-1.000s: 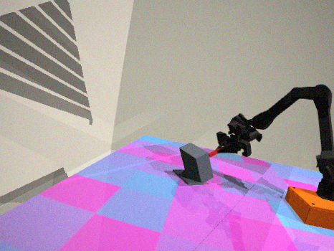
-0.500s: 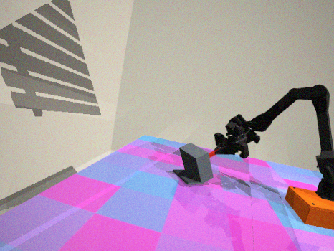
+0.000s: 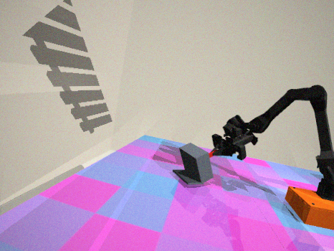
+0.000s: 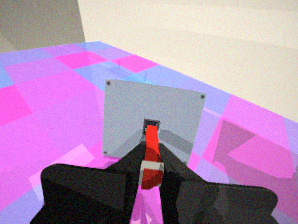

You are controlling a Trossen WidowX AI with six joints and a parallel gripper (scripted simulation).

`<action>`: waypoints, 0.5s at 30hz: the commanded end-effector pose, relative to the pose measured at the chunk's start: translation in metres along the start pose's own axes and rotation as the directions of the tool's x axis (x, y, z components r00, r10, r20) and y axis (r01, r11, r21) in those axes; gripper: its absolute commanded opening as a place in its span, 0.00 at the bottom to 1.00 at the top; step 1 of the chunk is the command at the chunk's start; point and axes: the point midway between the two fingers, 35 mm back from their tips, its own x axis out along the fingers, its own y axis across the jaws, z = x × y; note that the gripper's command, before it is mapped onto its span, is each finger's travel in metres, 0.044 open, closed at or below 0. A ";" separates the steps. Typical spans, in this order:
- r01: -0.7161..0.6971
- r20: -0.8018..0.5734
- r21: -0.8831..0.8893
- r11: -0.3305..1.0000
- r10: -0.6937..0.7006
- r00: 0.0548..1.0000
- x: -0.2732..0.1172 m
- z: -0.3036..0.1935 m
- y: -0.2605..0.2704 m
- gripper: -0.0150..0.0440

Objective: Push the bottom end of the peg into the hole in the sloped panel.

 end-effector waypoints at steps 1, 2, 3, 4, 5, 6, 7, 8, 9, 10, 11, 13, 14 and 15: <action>-0.001 0.000 -0.002 1.000 0.001 1.000 -0.001 0.000 0.000 0.25; -0.001 0.000 -0.002 1.000 0.001 1.000 -0.001 0.000 0.000 0.25; -0.001 0.000 -0.002 1.000 0.001 1.000 -0.001 0.000 0.000 0.25; -0.001 0.000 -0.002 1.000 0.001 1.000 -0.001 0.000 0.000 0.25; -0.001 0.000 -0.002 1.000 0.001 1.000 -0.001 0.000 0.000 0.25; -0.001 0.000 -0.002 1.000 0.001 1.000 -0.001 0.000 0.000 0.25; -0.001 0.000 -0.002 1.000 0.001 1.000 -0.001 0.000 0.000 0.25; -0.001 0.000 -0.002 1.000 0.001 1.000 -0.001 0.000 0.000 0.25; -0.001 0.000 -0.002 1.000 0.001 1.000 -0.001 0.000 0.000 0.25; -0.001 0.000 -0.002 1.000 0.001 1.000 -0.001 0.000 0.000 0.25; -0.001 0.000 -0.002 1.000 0.001 1.000 -0.001 0.000 0.000 0.25; -0.001 0.000 -0.002 1.000 0.001 1.000 0.001 0.000 0.000 0.25; -0.001 0.000 -0.002 1.000 0.001 1.000 0.001 0.000 0.000 0.25; -0.001 0.000 -0.002 1.000 0.001 1.000 0.002 0.000 0.000 0.25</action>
